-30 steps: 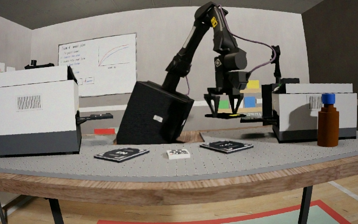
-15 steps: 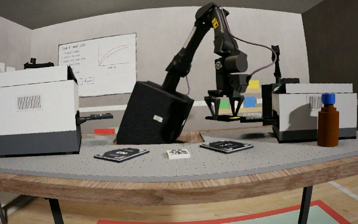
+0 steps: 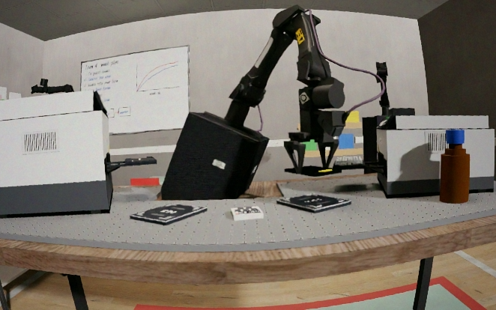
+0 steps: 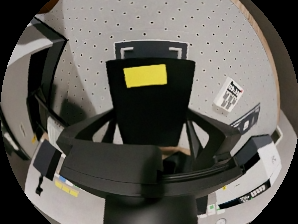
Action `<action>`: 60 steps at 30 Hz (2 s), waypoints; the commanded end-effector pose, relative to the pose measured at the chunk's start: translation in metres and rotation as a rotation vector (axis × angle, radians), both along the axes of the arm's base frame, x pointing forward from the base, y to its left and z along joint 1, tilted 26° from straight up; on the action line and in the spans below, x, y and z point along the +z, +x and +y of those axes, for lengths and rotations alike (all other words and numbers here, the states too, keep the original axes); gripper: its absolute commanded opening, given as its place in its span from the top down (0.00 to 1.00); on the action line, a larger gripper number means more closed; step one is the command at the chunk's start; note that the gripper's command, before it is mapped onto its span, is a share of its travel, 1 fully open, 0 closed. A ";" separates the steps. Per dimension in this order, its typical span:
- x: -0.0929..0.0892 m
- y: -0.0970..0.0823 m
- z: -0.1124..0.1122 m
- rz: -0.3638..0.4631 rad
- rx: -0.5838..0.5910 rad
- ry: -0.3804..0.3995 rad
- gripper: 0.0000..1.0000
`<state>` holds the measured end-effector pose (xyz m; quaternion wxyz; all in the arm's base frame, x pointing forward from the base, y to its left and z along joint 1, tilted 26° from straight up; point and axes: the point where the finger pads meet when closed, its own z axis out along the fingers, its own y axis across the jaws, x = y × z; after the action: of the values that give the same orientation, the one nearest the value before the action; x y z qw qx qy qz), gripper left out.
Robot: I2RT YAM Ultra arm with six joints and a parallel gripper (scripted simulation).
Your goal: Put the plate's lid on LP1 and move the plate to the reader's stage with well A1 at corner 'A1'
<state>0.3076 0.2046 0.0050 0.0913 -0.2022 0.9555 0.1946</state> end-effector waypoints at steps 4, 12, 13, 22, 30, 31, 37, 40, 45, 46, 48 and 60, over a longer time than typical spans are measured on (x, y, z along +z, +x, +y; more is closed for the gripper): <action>0.005 0.010 0.003 -0.045 -0.018 0.015 0.15; -0.017 0.006 0.006 -0.014 -0.017 -0.001 0.15; -0.018 0.005 0.008 -0.012 -0.012 -0.002 0.15; -0.024 0.008 0.011 -0.018 -0.015 0.002 0.15; -0.037 0.006 0.015 -0.011 -0.013 -0.003 0.15; -0.038 0.006 0.016 -0.012 -0.013 -0.002 0.15; -0.040 0.013 0.017 -0.021 -0.023 0.002 0.15; -0.041 0.014 0.023 -0.027 -0.013 0.007 0.15; -0.048 0.016 0.023 -0.027 -0.023 0.006 0.15; -0.049 0.016 0.025 -0.029 -0.019 0.007 0.15; -0.049 0.018 0.030 -0.036 -0.013 0.011 0.15; -0.052 0.016 0.028 -0.027 -0.013 0.012 0.15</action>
<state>0.3171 0.2301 -0.0525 0.0952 -0.1983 0.9558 0.1950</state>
